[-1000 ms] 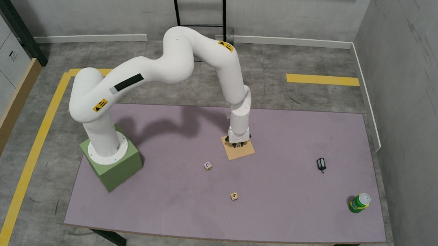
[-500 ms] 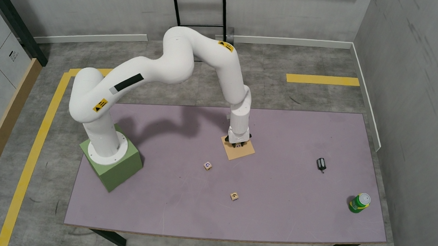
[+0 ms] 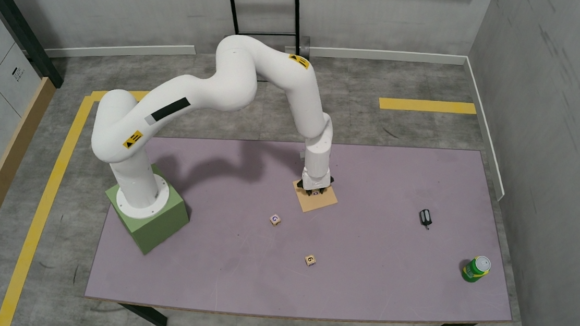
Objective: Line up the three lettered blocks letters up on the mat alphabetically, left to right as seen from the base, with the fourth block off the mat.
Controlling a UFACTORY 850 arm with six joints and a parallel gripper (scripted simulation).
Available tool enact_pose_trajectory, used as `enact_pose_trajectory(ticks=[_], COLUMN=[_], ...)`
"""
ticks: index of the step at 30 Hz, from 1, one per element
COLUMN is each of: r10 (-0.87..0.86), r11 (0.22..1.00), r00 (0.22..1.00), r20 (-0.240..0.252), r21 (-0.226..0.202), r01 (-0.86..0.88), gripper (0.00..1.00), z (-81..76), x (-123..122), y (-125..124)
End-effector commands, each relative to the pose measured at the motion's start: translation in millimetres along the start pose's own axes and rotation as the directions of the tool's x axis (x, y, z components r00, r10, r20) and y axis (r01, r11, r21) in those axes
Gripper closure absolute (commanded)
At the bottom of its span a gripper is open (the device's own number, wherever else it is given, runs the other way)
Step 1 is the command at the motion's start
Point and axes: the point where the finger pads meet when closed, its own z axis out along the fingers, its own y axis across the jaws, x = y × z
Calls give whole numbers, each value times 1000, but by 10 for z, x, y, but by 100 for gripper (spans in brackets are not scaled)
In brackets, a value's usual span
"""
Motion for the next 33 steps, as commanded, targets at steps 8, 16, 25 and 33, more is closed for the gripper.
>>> enact_pose_trajectory(ticks=[8, 16, 25, 33], r10=[0, 0, 0, 0], r11=[1000, 1000, 1000, 1000], r00=[1000, 1000, 1000, 1000], r20=[0, 0, 0, 0], r21=[-2, -2, -3, -3], r01=[0, 0, 0, 0], gripper=[52, 52, 52, 52], z=[-153, -453, -857, -911], x=[0, 0, 0, 0], y=[14, 14, 13, 13])
